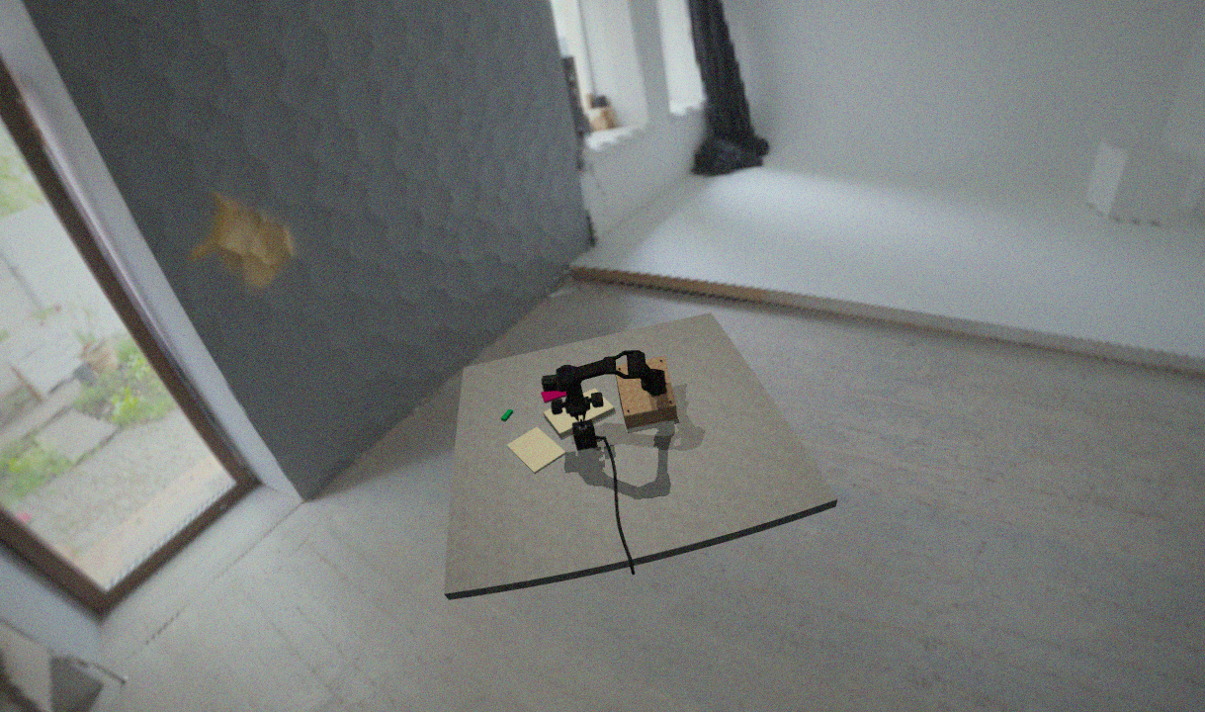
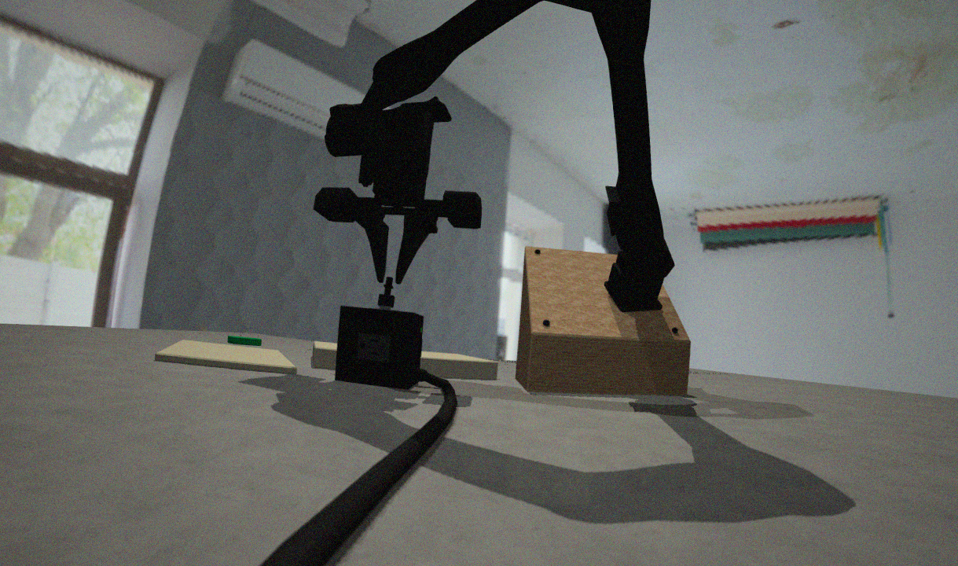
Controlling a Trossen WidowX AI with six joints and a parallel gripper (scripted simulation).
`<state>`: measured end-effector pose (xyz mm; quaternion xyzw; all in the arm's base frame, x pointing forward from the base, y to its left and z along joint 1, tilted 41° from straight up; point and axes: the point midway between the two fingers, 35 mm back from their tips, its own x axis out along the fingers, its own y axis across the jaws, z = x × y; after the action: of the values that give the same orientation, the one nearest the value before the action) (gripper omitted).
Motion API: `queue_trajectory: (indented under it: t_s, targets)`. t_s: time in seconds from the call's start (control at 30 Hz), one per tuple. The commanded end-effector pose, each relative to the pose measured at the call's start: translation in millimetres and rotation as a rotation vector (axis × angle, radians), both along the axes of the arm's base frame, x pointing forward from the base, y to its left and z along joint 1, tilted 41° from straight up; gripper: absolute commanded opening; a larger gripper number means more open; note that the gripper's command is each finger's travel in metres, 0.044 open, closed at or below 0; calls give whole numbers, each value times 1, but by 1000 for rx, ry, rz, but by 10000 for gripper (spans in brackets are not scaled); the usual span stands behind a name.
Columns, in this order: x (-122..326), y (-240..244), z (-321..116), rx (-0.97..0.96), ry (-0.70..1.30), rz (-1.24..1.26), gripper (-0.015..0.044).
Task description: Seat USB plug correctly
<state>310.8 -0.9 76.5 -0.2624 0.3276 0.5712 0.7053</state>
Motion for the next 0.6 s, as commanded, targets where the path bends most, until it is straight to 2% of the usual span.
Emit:
queue_trajectory:
  t_s: [0.0,0.57]
  targets:
    - [0,0,0,0,-1,0,13]
    - [0,0,0,0,-1,0,0]
